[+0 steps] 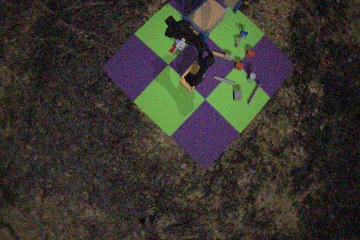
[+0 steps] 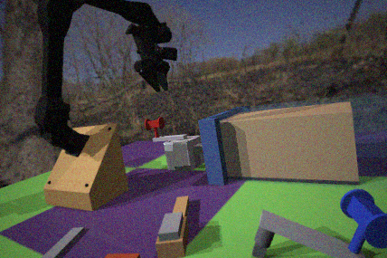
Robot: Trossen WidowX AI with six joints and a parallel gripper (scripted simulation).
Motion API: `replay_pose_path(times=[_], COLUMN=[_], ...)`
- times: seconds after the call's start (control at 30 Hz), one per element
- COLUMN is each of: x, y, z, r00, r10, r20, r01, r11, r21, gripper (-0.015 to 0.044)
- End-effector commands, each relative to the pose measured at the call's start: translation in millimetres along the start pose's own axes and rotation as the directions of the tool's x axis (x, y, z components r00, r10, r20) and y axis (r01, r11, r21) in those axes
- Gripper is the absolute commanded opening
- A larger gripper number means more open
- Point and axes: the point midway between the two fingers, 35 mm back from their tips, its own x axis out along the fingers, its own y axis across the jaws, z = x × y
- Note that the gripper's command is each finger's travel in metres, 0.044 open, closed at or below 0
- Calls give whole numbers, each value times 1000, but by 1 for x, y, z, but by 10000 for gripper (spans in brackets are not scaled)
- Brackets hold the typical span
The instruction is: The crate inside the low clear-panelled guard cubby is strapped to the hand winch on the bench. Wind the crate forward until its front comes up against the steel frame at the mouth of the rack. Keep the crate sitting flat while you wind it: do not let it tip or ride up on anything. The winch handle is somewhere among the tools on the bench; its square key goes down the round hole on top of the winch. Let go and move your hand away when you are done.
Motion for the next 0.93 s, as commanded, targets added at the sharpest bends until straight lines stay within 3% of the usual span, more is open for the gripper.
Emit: replay_pose_path(times=[0.0,0.2,0.9], x=[7,24,24], y=[6,8,8], z=[26,60,61], r00=[997,983,982], r10=[-6,-15,-15], r20=[-77,-183,-186], r01=[5,14,14], r11=[1000,1000,1000], r21=[-3,-8,-8], gripper=[440,440,440])
